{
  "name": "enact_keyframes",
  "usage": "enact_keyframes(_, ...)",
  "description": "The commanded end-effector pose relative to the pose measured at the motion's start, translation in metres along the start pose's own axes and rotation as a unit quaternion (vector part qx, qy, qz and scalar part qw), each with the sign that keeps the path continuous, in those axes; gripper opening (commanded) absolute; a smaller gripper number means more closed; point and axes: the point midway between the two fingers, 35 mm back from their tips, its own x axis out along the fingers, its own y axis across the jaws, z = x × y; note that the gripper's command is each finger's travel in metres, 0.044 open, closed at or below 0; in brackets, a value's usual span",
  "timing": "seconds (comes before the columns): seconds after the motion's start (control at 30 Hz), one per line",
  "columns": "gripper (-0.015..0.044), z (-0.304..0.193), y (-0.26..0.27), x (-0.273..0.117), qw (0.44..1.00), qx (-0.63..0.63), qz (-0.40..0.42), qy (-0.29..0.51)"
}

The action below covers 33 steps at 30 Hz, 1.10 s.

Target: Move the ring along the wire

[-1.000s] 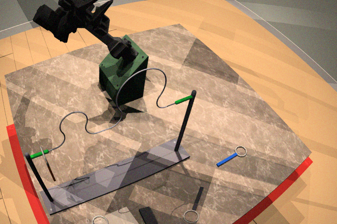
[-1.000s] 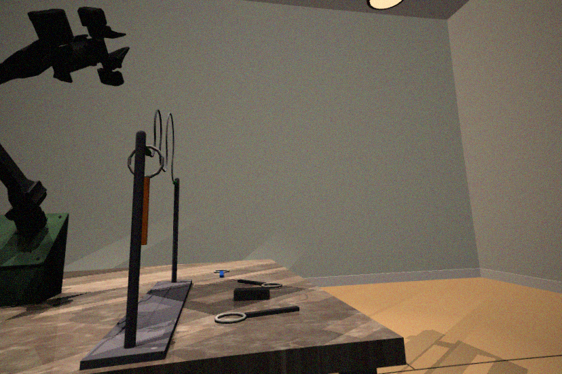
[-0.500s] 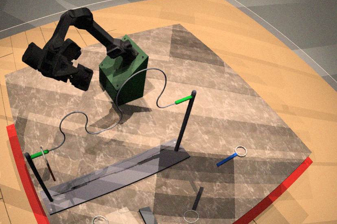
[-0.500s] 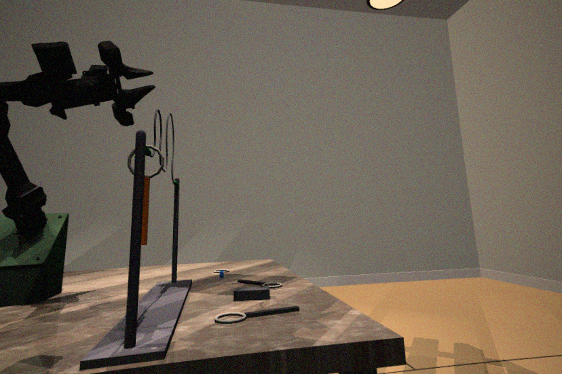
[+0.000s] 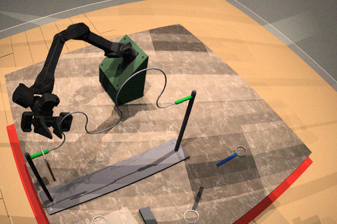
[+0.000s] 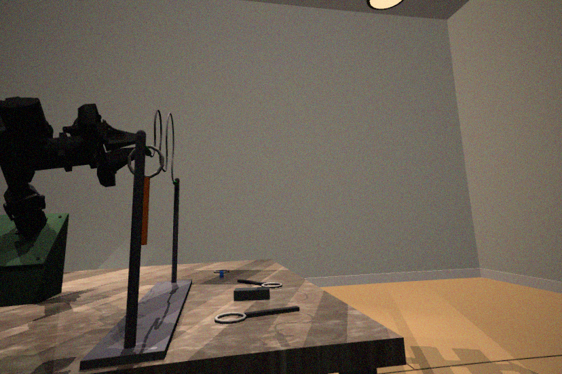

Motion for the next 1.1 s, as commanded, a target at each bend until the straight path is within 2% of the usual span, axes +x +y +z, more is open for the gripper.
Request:
enact_keyframes(0.0,0.016,-0.064,0.011,-0.022,0.997,0.067,-0.004,0.03)
enact_keyframes(0.3,0.016,-0.187,0.045,-0.107,0.973,0.209,-0.03,0.089)
enact_keyframes(0.4,0.016,-0.205,0.053,-0.124,0.967,0.231,-0.036,0.098)
enact_keyframes(0.53,0.016,-0.201,0.05,-0.117,0.967,0.231,-0.036,0.097)
enact_keyframes(0.73,0.016,-0.171,0.032,-0.065,0.967,0.232,-0.038,0.096)
enact_keyframes(1.07,0.016,-0.171,0.031,-0.061,0.967,0.232,-0.039,0.096)
